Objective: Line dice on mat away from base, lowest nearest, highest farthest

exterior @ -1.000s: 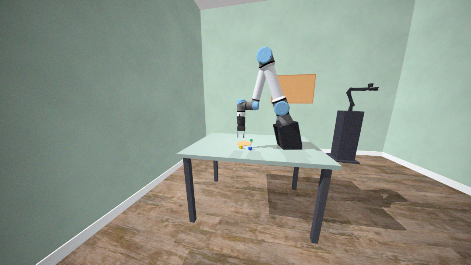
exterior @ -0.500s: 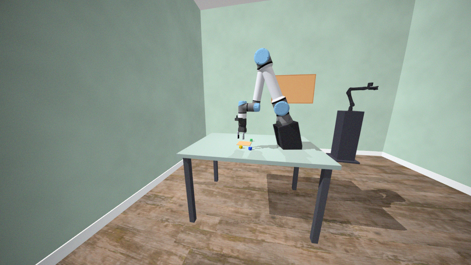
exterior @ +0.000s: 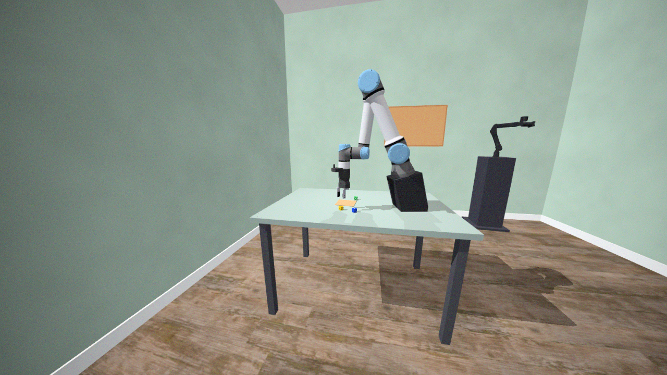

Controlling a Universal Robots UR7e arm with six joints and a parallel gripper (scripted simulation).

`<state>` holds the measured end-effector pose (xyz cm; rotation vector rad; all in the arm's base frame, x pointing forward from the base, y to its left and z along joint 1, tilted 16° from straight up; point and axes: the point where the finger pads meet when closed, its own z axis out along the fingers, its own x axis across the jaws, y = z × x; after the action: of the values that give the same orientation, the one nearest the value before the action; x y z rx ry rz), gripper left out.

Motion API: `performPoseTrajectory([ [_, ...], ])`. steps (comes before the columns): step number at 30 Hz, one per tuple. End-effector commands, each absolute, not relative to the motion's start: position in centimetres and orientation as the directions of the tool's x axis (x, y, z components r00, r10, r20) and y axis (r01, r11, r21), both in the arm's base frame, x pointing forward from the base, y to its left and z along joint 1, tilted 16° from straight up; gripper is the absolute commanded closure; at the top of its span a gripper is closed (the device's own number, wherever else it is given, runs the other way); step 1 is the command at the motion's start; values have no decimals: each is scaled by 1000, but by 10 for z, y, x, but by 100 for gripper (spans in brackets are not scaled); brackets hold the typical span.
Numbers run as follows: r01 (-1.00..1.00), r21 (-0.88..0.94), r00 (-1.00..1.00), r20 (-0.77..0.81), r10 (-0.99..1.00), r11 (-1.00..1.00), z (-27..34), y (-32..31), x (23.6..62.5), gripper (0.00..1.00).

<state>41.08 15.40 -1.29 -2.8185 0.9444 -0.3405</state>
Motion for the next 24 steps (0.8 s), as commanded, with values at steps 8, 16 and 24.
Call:
performPoseTrajectory([
  [8,-594,-217,761,162,-629,-775,-13,154,411,21],
  [16,-594,-217,761,162,-629,-775,-13,154,411,21],
  [24,-594,-217,761,162,-629,-775,-13,154,411,21],
])
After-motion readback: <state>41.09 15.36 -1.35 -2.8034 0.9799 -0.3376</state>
